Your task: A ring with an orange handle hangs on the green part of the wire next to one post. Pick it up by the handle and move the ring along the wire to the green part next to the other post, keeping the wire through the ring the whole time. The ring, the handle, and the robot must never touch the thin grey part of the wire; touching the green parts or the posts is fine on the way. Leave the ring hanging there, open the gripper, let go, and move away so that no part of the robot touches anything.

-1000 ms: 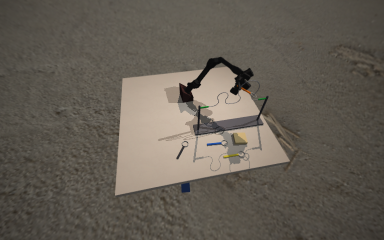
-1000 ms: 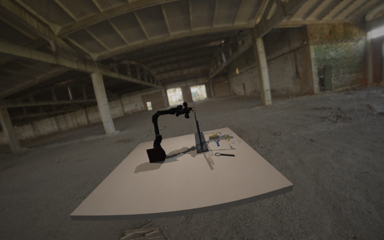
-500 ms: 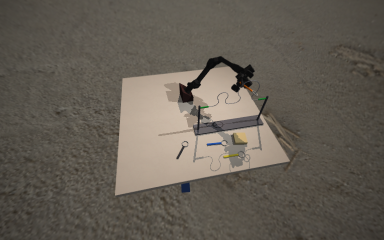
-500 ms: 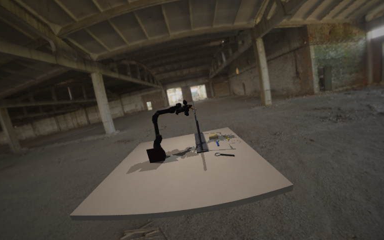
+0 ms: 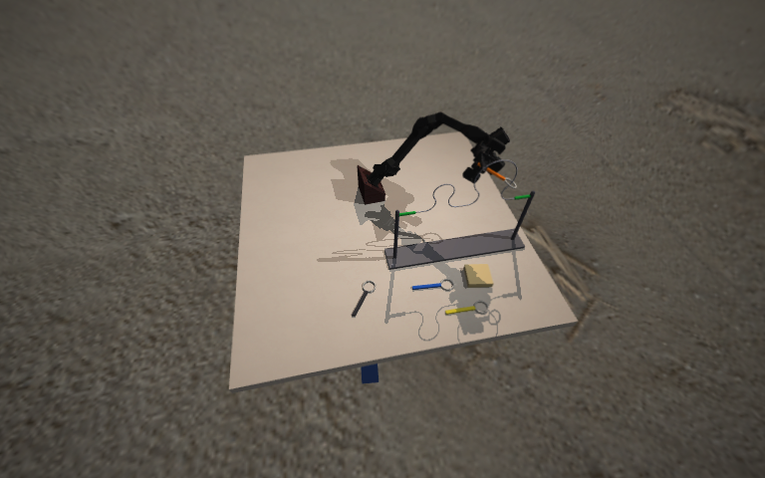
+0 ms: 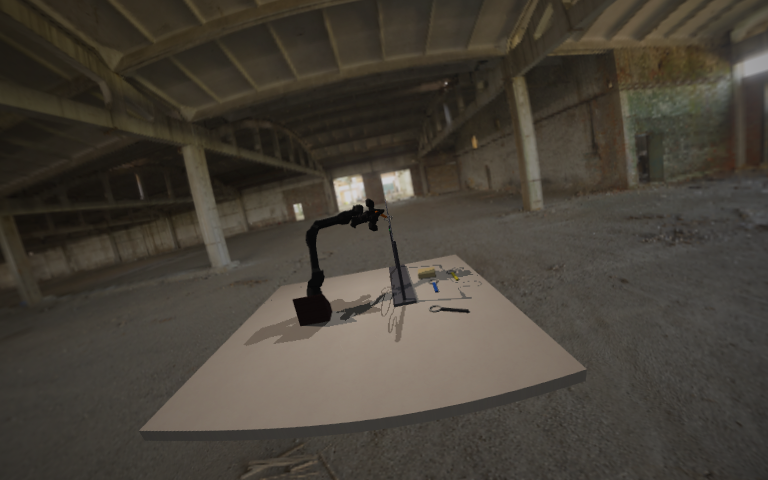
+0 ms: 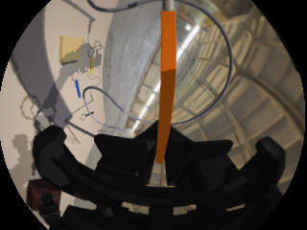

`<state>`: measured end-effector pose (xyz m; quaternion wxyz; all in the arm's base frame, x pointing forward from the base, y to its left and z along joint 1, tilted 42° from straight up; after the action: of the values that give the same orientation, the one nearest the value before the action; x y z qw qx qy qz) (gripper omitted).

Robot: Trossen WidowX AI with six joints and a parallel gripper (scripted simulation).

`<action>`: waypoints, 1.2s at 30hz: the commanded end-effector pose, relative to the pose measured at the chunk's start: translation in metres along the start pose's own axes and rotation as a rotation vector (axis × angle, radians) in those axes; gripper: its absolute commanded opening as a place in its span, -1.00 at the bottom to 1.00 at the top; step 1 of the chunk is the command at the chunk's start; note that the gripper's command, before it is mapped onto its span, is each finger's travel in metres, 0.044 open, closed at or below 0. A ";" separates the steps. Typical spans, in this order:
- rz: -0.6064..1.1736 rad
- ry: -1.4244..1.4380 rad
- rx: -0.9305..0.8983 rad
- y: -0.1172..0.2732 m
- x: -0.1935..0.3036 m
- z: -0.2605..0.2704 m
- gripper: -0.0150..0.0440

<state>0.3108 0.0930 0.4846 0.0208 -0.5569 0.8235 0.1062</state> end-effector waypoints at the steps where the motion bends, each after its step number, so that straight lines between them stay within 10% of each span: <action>1: -0.004 -0.039 -0.021 -0.001 -0.001 0.000 -1.00; 36: -0.031 -0.432 -0.218 -0.002 0.000 0.001 -1.00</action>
<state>0.3111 0.0918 0.4846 0.1293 -0.5359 0.7809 0.2938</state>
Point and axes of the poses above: the point midway between the two fingers, 35 mm back from their tips, its own y axis back along the fingers, its own z axis across the jaws, x = y × z, the point moved 8 cm from there along y, back along the fingers, and after that the axes turned 4 degrees about y, right-handed, at the moved point
